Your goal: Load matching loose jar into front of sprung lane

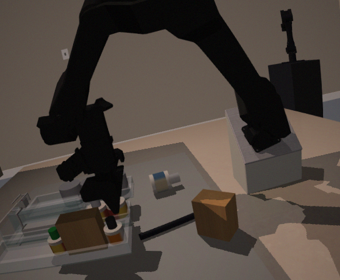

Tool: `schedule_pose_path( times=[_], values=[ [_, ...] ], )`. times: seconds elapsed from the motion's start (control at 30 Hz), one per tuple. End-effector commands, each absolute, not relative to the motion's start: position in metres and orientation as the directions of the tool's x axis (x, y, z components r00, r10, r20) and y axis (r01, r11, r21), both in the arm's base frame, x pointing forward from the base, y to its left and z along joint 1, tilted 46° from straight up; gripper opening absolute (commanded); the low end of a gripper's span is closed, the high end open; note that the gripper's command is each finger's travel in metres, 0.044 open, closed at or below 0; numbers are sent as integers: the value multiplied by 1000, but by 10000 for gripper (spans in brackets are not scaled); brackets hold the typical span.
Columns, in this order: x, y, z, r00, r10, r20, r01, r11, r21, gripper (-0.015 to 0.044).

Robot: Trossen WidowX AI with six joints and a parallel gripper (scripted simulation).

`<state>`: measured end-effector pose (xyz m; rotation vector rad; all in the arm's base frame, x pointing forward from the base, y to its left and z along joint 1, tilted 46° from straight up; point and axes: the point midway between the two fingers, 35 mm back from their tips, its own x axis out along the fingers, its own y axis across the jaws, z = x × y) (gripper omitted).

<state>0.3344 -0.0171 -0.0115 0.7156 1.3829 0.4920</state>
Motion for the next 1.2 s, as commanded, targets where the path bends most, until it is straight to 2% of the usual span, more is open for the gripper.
schedule_pose_path(
  times=[0.0, 0.57, 0.93, 1.17],
  values=[
    [336, -16, -11, 150, 698, -700, 85, 697, 712, 0],
    [333, -17, -12, 150, 698, -700, 85, 697, 712, 0],
    [333, -17, -12, 150, 698, -700, 85, 697, 712, 289],
    [332, -25, -4, 150, 697, -701, 85, 697, 712, 295]
  ],
)
